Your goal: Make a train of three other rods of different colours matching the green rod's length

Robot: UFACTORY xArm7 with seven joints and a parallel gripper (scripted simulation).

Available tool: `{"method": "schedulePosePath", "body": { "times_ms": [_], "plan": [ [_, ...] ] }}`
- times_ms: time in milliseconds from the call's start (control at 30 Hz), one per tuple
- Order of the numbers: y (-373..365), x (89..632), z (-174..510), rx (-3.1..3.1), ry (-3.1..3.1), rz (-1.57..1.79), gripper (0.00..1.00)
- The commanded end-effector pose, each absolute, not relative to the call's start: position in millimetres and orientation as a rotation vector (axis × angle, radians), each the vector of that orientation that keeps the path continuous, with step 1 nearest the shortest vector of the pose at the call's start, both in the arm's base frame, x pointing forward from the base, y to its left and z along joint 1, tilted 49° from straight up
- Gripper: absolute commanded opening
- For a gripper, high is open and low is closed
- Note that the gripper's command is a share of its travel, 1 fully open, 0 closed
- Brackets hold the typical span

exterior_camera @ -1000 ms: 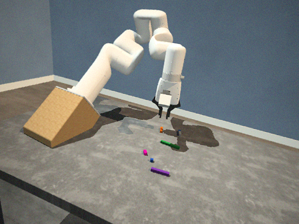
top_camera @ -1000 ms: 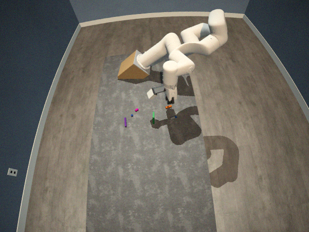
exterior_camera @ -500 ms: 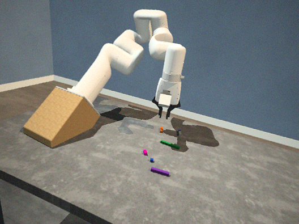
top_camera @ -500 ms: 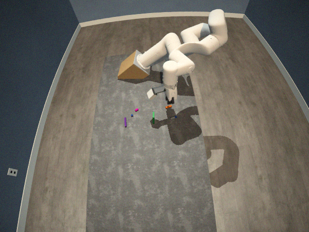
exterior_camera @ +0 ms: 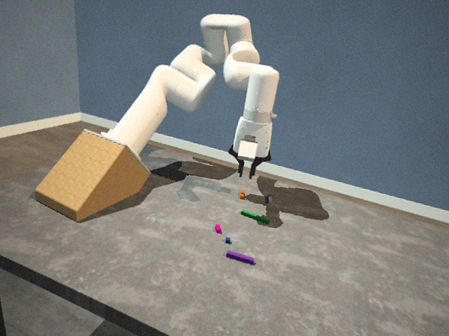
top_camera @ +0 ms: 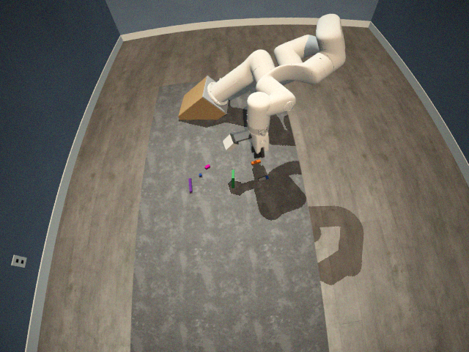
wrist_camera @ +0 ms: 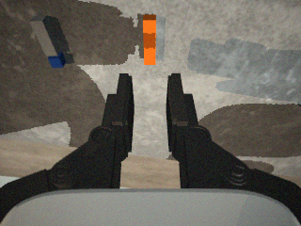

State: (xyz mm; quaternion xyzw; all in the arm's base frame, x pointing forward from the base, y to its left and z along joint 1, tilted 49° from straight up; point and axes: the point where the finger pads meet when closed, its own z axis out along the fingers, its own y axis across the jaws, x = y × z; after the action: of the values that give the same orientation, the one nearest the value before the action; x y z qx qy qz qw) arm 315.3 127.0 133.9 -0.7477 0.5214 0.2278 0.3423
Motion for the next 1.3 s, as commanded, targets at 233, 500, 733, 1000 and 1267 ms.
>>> {"method": "schedulePosePath", "body": {
  "times_ms": [233, 500, 733, 1000, 1267],
  "plan": [
    [128, 316, 132, -1.942, 1.357, 0.589, 0.24],
    [134, 316, 127, -1.942, 1.357, 0.590, 0.24],
    [142, 316, 120, -1.942, 1.357, 0.590, 0.24],
    [149, 317, 113, -1.942, 1.357, 0.590, 0.24],
    [157, 317, 106, -1.942, 1.357, 0.590, 0.24]
  ]
}}
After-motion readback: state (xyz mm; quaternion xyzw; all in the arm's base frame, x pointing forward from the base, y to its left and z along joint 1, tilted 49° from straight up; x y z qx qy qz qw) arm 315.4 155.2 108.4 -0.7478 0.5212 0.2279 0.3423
